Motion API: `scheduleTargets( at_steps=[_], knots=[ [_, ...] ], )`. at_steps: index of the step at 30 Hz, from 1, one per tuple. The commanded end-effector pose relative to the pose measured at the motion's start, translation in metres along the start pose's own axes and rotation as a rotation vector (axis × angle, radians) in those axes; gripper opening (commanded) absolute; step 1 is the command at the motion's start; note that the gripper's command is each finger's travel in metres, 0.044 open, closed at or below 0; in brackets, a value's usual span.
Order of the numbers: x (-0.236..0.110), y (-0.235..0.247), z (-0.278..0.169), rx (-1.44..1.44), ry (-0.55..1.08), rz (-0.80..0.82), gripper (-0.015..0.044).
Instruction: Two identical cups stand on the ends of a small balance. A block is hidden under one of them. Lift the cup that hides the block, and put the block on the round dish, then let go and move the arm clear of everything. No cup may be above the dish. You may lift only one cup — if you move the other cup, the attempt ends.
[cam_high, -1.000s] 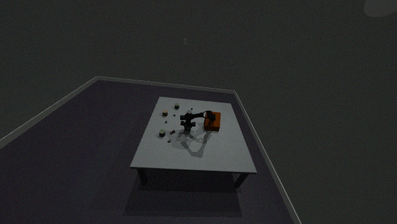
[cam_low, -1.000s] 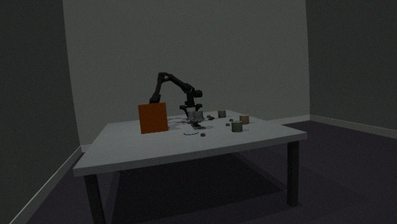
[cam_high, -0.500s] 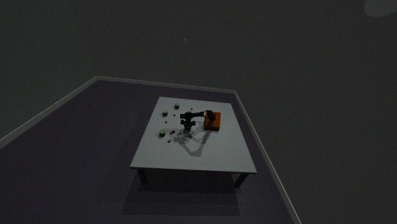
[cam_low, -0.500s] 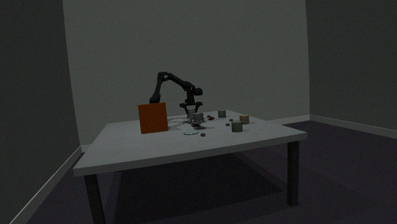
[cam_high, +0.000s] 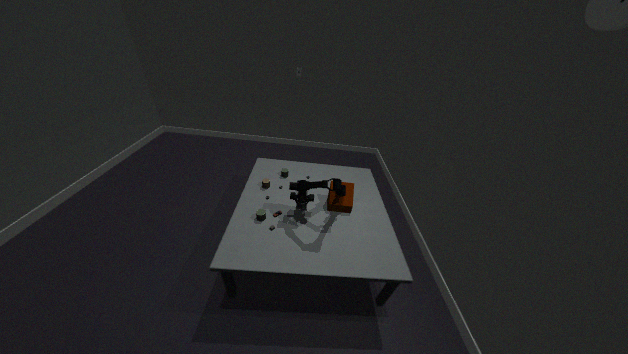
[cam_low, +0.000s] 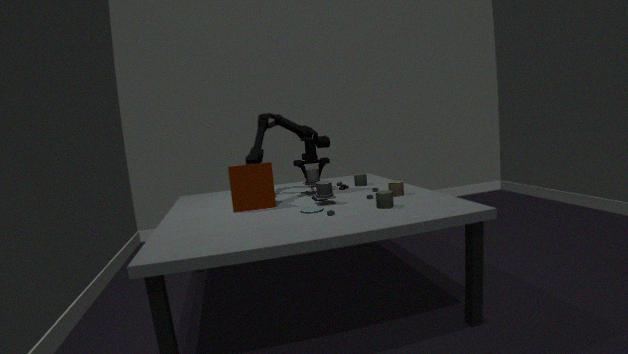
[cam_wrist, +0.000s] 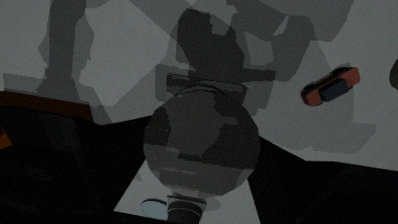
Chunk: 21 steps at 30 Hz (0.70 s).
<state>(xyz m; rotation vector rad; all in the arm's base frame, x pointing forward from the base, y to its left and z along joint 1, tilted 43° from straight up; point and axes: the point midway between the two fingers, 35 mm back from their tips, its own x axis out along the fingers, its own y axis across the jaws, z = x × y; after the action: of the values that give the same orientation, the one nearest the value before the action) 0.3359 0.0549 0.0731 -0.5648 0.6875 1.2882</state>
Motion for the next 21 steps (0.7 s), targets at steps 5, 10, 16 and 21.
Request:
scheduleTargets(
  at_steps=[5, 10, 16, 21],
  knots=[
    [-0.014, -0.005, 0.001, -0.011, 0.004, -0.015, 0.0],
    [-0.021, -0.005, 0.0, -0.011, 0.005, -0.014, 0.0],
    [-0.028, -0.005, 0.0, -0.011, 0.005, -0.014, 0.0],
    [-0.035, -0.004, 0.0, -0.011, 0.005, -0.014, 0.0]
  ],
)
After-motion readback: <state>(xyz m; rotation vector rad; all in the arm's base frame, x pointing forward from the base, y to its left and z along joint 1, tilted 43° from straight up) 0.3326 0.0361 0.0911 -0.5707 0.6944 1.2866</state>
